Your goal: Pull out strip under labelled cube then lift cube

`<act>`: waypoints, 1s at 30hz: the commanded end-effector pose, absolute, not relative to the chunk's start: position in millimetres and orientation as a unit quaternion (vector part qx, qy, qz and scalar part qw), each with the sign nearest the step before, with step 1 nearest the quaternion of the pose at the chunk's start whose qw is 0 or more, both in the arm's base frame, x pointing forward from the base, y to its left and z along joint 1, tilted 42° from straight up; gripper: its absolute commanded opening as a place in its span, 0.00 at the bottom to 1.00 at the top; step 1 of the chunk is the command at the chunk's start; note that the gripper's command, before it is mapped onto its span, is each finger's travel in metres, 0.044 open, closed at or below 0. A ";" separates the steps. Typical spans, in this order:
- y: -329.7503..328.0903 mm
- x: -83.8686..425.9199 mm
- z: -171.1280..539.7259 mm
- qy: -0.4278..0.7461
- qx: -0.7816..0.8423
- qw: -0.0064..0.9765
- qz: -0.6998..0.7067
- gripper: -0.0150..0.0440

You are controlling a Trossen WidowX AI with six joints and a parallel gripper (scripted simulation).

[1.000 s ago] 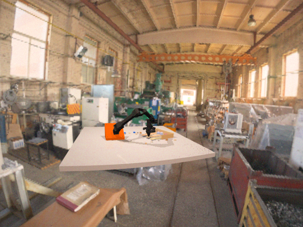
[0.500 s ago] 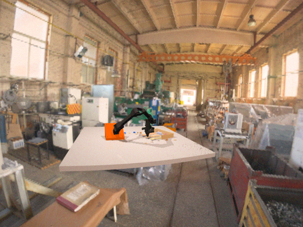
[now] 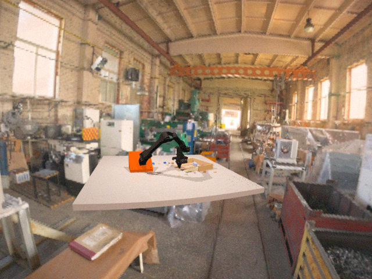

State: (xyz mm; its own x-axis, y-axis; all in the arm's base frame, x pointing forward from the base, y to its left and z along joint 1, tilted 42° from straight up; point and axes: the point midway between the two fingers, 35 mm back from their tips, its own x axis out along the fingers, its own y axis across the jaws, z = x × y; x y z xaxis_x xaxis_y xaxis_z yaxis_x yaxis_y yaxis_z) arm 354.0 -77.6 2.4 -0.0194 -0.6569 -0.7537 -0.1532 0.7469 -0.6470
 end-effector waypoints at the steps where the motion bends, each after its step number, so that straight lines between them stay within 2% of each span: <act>1: -81.2 343.9 -0.2 0.692 -0.298 0.627 -0.197 0.25; 30: -86.5 299.9 4.8 0.693 -0.298 0.626 -0.197 0.25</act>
State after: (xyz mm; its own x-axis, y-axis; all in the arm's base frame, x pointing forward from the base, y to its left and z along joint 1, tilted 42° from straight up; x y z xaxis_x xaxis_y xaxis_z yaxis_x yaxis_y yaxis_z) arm 310.0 -82.7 8.0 -0.0164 -0.6566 -0.7541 -0.1533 0.7469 -0.6470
